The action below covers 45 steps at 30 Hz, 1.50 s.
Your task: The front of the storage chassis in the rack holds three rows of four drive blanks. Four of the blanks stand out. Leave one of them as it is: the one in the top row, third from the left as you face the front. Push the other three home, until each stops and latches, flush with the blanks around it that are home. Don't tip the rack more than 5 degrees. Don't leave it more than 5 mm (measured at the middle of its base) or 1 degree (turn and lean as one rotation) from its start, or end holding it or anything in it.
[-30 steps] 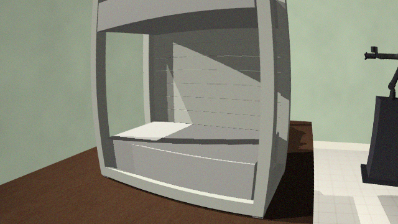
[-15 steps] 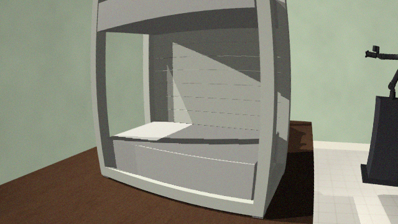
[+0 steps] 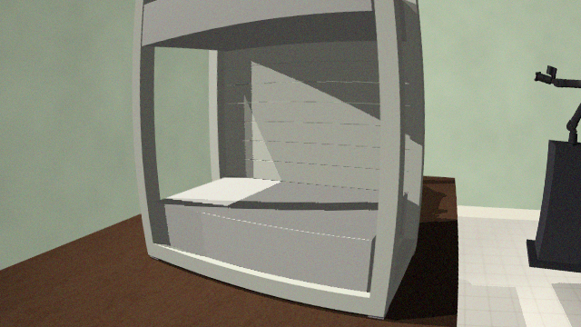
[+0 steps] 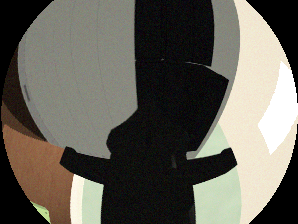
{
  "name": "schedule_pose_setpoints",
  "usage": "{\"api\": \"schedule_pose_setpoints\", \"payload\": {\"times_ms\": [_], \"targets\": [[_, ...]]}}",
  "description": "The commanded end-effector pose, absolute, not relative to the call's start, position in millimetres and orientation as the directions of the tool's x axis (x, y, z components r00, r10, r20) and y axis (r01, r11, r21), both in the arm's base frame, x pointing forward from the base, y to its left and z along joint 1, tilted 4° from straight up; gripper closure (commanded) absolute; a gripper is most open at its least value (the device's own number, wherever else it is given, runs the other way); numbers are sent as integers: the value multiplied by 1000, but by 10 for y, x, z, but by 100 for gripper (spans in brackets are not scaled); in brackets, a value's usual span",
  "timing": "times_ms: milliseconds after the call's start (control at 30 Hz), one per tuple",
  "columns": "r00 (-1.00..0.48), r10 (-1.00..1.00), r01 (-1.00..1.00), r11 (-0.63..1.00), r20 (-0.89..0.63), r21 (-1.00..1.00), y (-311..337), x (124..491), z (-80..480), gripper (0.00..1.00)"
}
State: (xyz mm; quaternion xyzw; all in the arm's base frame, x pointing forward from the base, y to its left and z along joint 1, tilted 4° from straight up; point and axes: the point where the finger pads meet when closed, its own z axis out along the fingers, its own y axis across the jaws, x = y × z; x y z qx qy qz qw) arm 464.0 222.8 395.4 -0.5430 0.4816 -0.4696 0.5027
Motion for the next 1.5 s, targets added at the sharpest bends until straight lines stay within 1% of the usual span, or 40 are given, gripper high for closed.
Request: {"api": "schedule_pose_setpoints", "payload": {"times_ms": [0,133,233,333,533,600,733,967,1100,1167,1467], "targets": [[94,-995,-54,-36,31,-998,2229,4680,3922,100],[94,-995,-54,-36,31,-998,2228,4663,3923,100],[94,-995,-54,-36,31,-998,2219,4572,3928,100],[94,-995,-54,-36,31,-998,2202,4385,3939,100],[94,-995,-54,-36,31,-998,2151,3838,3970,100],[94,-995,-54,-36,31,-998,2151,3838,3970,100],[94,-995,-54,-36,31,-998,2131,3625,3982,100],[94,-995,-54,-36,31,-998,2099,3585,3986,100],[94,-995,-54,-36,31,-998,1876,3598,3999,100],[94,-995,-54,-36,31,-998,1876,3598,3999,100],[94,-995,-54,-36,31,-998,1166,3636,4039,100]]}}
